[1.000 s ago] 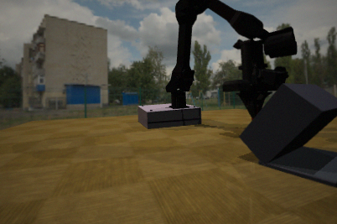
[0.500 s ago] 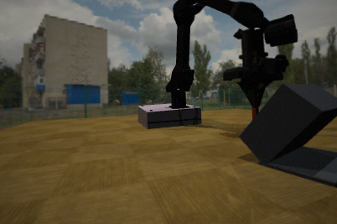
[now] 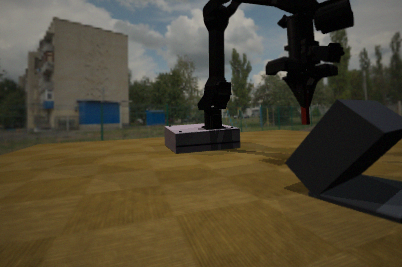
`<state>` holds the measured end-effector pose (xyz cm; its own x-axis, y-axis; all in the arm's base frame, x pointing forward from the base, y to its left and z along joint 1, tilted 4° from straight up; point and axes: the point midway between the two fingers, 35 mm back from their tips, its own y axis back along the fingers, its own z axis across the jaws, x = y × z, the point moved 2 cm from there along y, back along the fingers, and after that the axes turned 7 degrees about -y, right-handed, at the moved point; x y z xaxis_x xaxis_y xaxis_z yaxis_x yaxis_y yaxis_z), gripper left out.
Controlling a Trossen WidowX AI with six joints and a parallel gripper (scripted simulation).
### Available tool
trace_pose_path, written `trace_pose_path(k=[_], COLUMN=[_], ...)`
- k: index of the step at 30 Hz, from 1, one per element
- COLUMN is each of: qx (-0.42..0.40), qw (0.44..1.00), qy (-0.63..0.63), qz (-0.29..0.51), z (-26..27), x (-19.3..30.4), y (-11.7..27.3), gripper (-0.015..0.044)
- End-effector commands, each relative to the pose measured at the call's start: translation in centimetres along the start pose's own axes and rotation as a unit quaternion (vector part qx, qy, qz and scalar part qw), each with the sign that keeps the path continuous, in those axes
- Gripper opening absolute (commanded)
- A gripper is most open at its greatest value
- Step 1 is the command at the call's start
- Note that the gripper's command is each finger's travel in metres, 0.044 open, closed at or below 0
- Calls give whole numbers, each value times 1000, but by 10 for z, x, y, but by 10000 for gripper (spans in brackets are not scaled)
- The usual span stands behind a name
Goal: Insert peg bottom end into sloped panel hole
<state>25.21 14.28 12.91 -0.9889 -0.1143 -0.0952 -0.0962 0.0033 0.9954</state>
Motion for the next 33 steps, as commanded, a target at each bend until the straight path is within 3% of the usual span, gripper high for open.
trace_pose_path(k=[1,33], qx=[-6,-66], qw=[1000,994], qy=[0,-5], qz=[-2,-83], z=[-2,-35], x=[0,-12], y=[1,2], gripper=[0,0])
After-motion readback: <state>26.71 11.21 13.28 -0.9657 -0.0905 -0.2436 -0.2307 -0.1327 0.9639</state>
